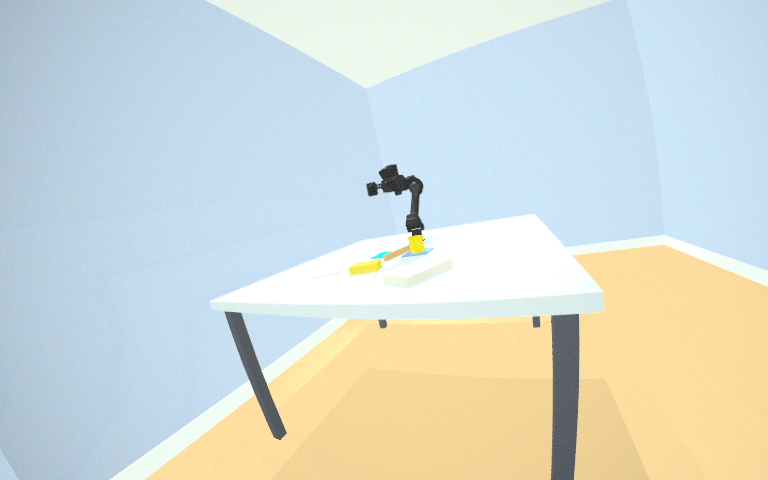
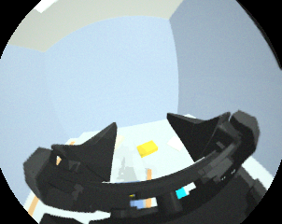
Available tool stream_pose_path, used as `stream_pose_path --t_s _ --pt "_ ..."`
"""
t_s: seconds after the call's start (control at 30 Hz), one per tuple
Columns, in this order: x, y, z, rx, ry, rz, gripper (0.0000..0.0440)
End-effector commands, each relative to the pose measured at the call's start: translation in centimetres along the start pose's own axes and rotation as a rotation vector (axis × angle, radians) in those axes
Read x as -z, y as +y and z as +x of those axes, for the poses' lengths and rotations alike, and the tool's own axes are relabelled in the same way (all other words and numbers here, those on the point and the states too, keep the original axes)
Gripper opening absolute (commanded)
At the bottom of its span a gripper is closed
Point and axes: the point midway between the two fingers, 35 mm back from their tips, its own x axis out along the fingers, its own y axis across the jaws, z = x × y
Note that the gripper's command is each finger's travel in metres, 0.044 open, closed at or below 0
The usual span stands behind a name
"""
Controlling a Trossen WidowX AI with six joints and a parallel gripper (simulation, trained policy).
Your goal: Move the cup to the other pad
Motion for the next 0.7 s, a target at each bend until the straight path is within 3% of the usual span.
stream_pose_path --t_s 0.0,0.37,0.47,0.67 --pt "-0.1 0.1 0.0 -0.003 0.001 0.001 0.0374" --pt "-0.3 0.8 0.3 -0.023 0.064 0.035 0.0089" --pt "-0.3 1.1 0.5 -0.032 0.094 0.058 0.0089" --pt "-0.5 1.9 1.0 -0.056 0.144 0.113 0.0150"
